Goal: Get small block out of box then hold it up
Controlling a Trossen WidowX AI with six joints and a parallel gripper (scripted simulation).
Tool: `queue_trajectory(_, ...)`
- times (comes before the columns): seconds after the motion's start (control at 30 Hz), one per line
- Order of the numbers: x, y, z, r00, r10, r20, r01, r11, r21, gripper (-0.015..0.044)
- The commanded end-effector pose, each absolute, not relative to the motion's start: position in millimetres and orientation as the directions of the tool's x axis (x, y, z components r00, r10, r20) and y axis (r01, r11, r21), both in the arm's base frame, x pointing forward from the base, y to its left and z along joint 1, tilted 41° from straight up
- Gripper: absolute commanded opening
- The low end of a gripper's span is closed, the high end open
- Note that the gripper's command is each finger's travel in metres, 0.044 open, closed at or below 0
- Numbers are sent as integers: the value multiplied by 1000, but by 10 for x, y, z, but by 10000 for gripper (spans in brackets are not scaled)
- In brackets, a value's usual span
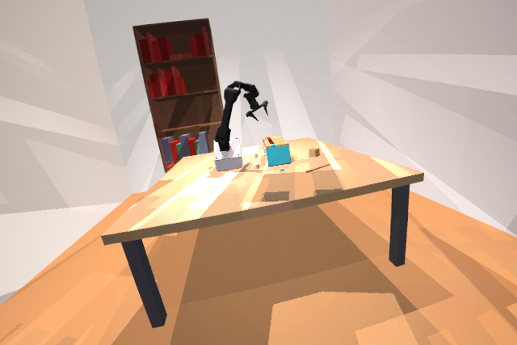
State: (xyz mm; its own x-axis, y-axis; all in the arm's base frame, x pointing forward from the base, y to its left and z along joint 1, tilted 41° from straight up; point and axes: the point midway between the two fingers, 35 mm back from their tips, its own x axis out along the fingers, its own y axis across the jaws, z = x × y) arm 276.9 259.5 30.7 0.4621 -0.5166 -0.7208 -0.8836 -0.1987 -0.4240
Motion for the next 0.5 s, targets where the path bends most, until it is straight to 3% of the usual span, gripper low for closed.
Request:
queue_trajectory(0.0, 2794, 1934, 40, 284, -704, -651, -954, -142, -263, 400)
queue_trajectory(0.2, 2696, 1180, -141, 42, -861, -507, -999, -19, -51, 400)
queue_trajectory(0.47, 2692, 1155, -152, 35, -864, -502, -999, -14, -45, 400)
